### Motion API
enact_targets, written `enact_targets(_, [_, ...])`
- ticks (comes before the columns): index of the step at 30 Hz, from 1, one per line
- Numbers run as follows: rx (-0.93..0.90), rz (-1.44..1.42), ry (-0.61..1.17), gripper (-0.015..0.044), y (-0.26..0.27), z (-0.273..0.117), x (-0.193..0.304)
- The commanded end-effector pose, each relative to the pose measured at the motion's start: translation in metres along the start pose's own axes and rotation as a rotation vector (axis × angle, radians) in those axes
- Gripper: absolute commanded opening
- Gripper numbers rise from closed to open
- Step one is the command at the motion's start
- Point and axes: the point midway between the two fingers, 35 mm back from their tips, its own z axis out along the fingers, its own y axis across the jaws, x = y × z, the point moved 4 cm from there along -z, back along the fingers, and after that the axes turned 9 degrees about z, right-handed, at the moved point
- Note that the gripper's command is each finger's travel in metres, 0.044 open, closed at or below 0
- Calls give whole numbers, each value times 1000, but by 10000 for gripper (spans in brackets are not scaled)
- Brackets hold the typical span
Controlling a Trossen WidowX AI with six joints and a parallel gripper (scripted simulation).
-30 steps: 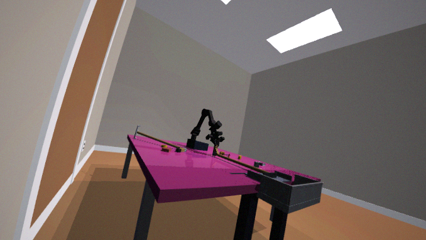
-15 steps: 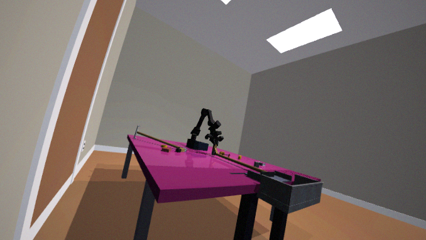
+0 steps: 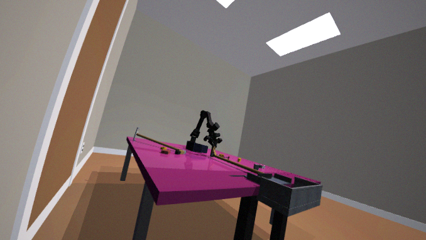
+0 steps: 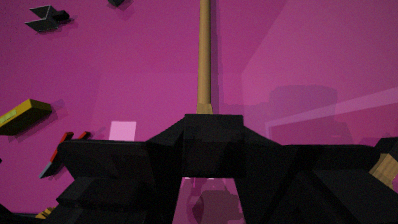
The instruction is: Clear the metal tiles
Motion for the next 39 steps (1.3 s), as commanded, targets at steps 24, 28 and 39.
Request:
enact_targets(24, [-3, -2, -16, 0, -3, -21, 20])
enact_targets(28, [-3, -2, -17, 0, -3, -24, 23])
enact_targets(39, [-3, -1, -17, 0, -5, -30, 33])
